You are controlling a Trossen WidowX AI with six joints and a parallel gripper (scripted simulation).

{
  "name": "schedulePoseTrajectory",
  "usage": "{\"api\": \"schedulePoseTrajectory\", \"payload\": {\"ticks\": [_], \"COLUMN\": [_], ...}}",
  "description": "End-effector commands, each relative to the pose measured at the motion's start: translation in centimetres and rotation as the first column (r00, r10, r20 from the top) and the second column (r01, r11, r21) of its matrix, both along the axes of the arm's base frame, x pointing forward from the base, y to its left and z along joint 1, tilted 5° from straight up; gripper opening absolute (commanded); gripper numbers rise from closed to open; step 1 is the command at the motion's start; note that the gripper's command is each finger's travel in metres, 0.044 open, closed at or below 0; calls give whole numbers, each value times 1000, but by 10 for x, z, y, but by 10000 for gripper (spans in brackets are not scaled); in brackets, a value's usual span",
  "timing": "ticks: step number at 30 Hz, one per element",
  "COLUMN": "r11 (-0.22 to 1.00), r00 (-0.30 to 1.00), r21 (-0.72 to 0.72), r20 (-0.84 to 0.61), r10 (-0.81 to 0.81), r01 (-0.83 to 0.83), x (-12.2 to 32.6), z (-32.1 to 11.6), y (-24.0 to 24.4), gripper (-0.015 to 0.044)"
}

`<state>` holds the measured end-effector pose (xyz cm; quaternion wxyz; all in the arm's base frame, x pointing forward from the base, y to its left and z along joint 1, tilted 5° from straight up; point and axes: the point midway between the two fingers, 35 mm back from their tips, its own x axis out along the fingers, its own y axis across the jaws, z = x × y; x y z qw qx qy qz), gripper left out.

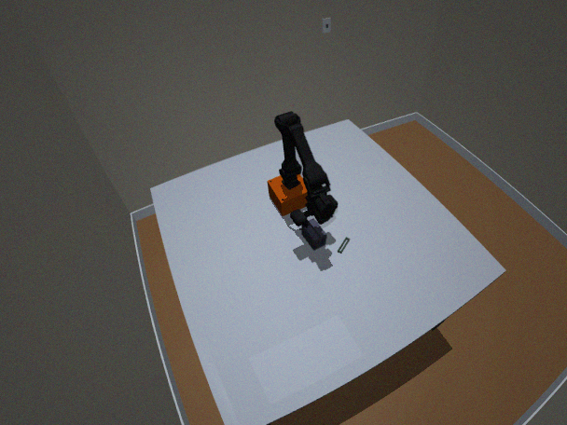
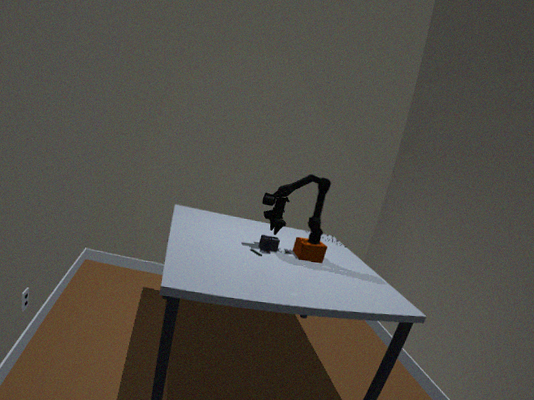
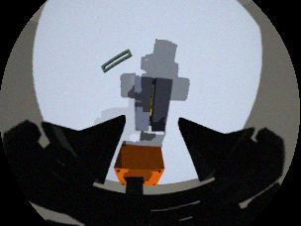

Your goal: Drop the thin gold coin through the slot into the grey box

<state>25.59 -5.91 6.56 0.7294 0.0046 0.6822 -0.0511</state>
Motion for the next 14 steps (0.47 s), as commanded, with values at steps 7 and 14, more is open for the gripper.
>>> {"api": "schedulePoseTrajectory", "payload": {"ticks": [7,14], "r11": [1000,1000], "r00": [1000,1000], "r21": [-2,-2], "r20": [7,7], "r10": [-1,-1], "r01": [1,1], "x": [-6,-6], "z": [41,41], "y": [3,3], "gripper": [440,440]}}
